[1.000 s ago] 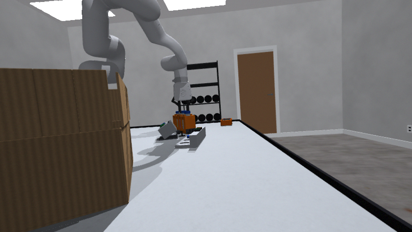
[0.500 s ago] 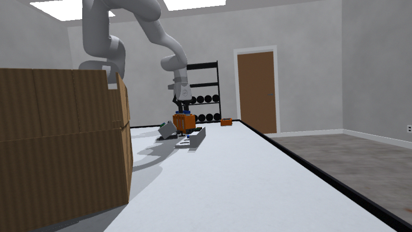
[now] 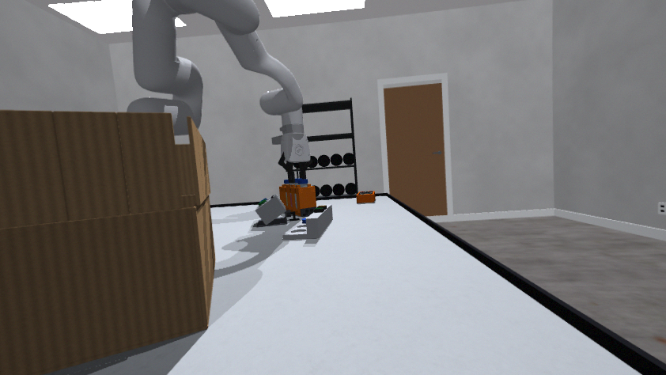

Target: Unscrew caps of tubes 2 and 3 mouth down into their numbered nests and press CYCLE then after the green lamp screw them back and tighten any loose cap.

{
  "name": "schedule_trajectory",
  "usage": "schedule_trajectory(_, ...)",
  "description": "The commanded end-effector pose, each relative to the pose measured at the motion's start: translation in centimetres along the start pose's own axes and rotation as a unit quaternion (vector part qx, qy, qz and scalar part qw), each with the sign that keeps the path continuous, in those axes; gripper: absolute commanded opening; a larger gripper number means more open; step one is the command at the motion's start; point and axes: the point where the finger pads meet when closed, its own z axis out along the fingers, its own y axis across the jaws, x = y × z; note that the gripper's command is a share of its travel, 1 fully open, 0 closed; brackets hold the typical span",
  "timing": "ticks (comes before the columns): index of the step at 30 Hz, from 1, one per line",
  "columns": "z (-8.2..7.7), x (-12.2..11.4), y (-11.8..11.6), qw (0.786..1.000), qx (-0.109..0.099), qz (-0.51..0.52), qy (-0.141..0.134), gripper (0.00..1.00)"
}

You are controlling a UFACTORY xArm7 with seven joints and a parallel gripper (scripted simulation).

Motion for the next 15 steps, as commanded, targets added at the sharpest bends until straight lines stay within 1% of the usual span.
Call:
schedule_trajectory(1,-0.25,0.04,0.17,0.998,-0.002,0.068,-0.001,0.46)
schedule_trajectory(2,-0.30,0.04,0.16,0.994,-0.002,0.110,-0.001,0.46)
schedule_trajectory(3,-0.35,0.04,0.16,0.993,-0.002,0.116,-0.001,0.46)
schedule_trajectory(15,-0.86,0.06,0.15,0.993,-0.002,0.116,-0.001,0.46)
